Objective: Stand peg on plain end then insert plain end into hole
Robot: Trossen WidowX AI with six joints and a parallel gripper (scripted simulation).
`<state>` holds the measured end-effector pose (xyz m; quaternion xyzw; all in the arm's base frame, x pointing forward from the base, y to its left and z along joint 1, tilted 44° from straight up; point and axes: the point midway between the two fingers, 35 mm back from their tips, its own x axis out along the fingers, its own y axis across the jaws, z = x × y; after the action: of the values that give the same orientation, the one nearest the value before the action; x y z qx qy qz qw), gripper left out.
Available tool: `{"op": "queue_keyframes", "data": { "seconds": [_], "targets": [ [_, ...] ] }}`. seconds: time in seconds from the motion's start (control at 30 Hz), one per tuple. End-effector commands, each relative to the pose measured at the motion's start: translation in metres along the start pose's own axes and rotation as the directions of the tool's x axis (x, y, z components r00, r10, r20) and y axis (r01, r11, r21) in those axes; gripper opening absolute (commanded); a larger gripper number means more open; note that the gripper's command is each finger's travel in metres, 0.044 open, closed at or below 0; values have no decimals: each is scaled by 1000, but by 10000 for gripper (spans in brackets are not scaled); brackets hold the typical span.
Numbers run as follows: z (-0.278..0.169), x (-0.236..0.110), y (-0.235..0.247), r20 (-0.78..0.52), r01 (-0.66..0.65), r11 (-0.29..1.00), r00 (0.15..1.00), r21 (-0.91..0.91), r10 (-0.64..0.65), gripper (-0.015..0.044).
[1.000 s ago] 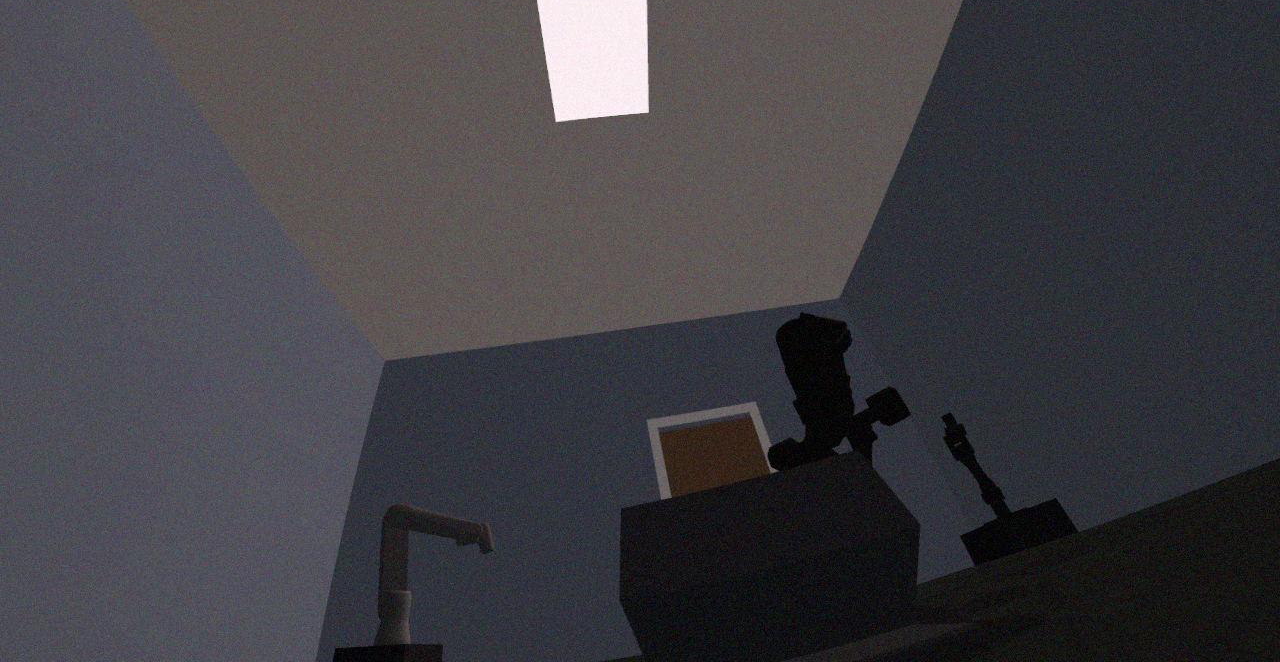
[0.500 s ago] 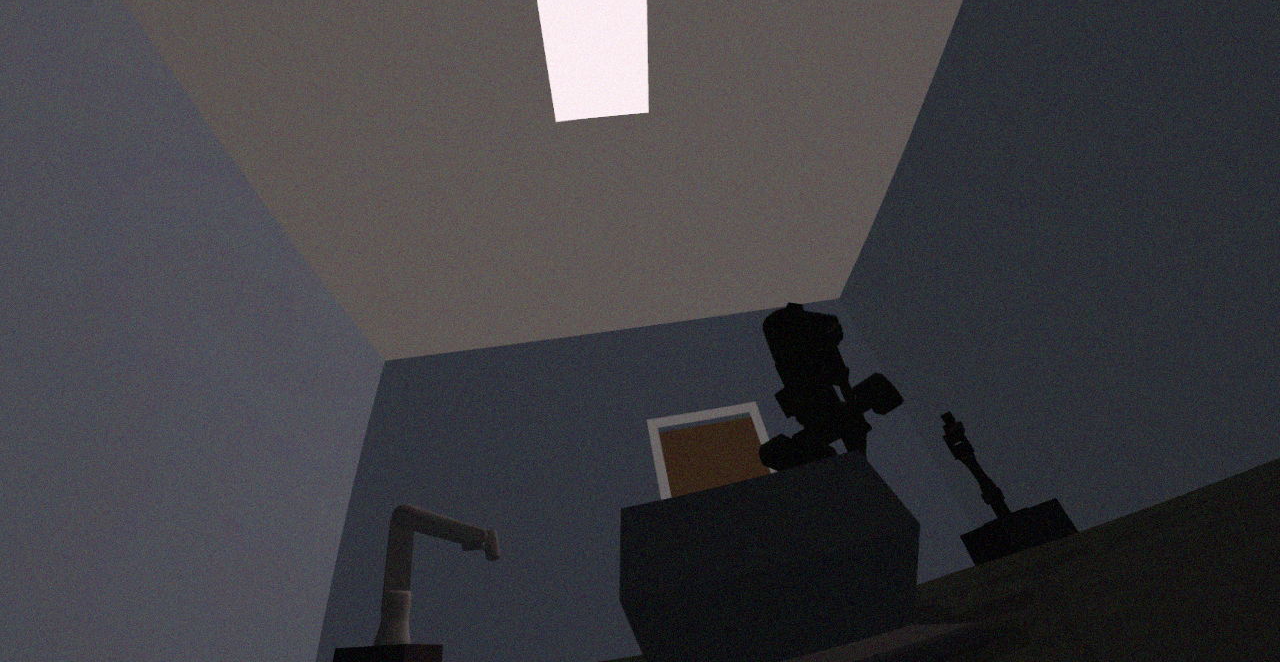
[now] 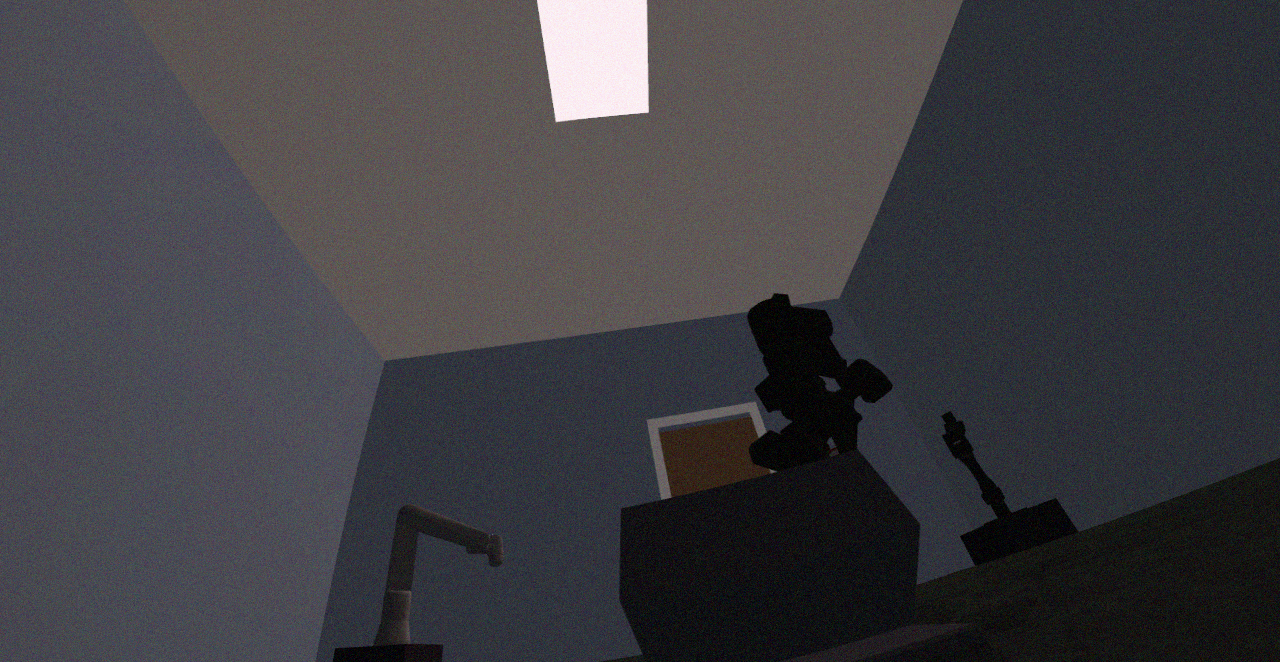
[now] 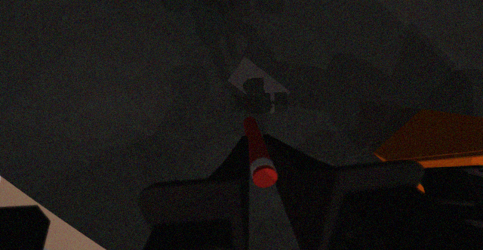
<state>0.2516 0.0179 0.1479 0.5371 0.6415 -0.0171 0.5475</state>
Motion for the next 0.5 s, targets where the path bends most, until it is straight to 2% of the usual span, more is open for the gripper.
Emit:
{"op": "queue_keyframes", "data": {
  "seconds": [0.0,0.47],
  "targets": [
    [9,1,1,8,-14,999,1000,32,14,0],
    [41,1,3,56,-63,990,997,129,56,0]
  ]
}}
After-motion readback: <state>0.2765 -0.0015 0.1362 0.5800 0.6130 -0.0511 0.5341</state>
